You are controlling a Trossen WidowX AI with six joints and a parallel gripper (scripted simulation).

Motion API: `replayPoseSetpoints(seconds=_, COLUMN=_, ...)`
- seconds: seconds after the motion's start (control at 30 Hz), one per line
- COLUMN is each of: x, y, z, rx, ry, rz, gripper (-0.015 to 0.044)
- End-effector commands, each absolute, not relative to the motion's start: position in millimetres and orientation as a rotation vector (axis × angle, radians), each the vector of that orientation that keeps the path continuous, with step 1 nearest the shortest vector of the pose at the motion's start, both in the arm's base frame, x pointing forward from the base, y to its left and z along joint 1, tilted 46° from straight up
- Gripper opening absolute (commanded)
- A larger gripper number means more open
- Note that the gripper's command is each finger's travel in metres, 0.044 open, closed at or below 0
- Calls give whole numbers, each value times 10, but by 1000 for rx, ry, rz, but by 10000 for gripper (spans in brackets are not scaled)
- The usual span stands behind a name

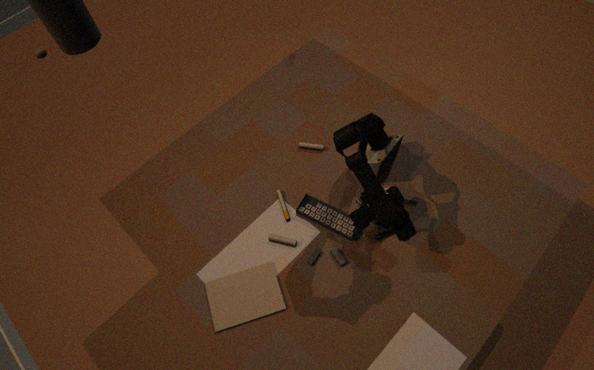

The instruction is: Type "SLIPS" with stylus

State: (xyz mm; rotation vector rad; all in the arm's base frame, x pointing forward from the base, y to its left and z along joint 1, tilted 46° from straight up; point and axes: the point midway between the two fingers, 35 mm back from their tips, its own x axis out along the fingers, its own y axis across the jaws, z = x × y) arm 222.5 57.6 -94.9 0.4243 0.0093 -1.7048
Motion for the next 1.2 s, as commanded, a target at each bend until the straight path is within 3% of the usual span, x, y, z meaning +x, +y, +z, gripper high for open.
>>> replayPoseSetpoints(seconds=0.0, x=2217, y=539, z=-975, rx=414, ry=11, rz=-1703, gripper=150)
replayPoseSetpoints(seconds=0.77, x=2222, y=447, z=-1066, rx=413, ry=10, rz=-1702, gripper=150)
replayPoseSetpoints(seconds=0.93, x=2227, y=462, z=-1057, rx=421, ry=8, rz=-1706, gripper=19)
replayPoseSetpoints(seconds=1.17, x=2227, y=462, z=-1057, rx=421, ry=8, rz=-1706, gripper=0)
